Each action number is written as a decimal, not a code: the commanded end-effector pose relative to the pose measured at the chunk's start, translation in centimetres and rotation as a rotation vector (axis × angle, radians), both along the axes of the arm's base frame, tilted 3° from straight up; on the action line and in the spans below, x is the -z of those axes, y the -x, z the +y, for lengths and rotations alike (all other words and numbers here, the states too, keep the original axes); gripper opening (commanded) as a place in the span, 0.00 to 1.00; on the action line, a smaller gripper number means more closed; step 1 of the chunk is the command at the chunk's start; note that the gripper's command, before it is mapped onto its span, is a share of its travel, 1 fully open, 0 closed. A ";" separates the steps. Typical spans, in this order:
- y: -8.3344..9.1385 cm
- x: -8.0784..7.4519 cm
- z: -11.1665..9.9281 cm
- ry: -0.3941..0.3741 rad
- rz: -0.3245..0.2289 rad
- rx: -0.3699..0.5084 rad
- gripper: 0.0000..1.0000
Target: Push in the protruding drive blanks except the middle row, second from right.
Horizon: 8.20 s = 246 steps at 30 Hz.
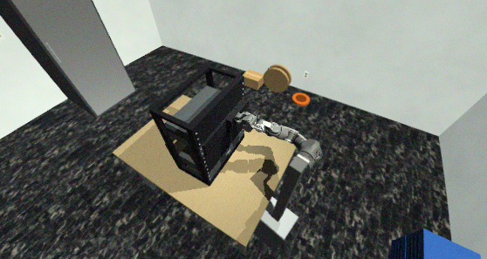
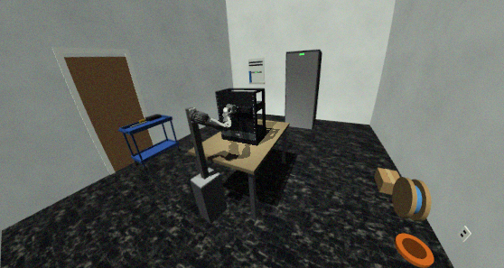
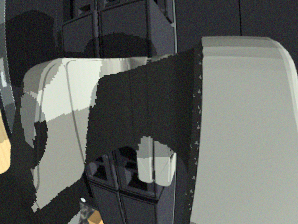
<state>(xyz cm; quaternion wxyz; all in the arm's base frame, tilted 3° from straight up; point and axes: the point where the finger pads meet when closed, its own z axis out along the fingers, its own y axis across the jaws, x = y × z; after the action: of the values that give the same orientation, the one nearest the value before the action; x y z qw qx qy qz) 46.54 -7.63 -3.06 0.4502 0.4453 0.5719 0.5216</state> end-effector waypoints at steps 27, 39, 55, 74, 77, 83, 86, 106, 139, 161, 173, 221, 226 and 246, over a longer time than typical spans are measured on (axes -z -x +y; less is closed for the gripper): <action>-1.9 -1.0 0.9 -0.002 -0.018 -0.007 0.00; -1.9 -1.0 0.9 -0.002 -0.019 -0.007 0.00; -2.2 -1.1 1.0 -0.002 -0.016 -0.006 0.00; -2.2 -1.2 1.1 -0.002 -0.018 -0.007 0.00; -2.2 -1.2 1.1 -0.002 -0.018 -0.007 0.00; -2.4 -1.3 1.2 -0.002 -0.015 -0.006 0.00; -2.4 -1.4 1.2 -0.002 -0.017 -0.006 0.00; -2.5 -1.5 1.3 -0.002 -0.018 -0.007 0.00; -2.7 -1.7 1.5 -0.002 -0.018 -0.007 0.00; -3.1 -1.4 1.3 -0.002 -0.017 -0.007 0.00; -3.1 -1.4 1.3 -0.002 -0.015 -0.006 0.00; -0.4 -1.4 0.5 -0.002 -0.021 -0.008 0.00; 3.0 -1.5 -0.3 -0.002 -0.022 -0.007 0.00; 7.1 -1.0 -2.2 -0.001 -0.017 -0.004 0.00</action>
<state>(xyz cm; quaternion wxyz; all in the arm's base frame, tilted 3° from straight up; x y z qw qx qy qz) 39.46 -9.83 -2.50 0.4518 0.4455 0.5722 0.5196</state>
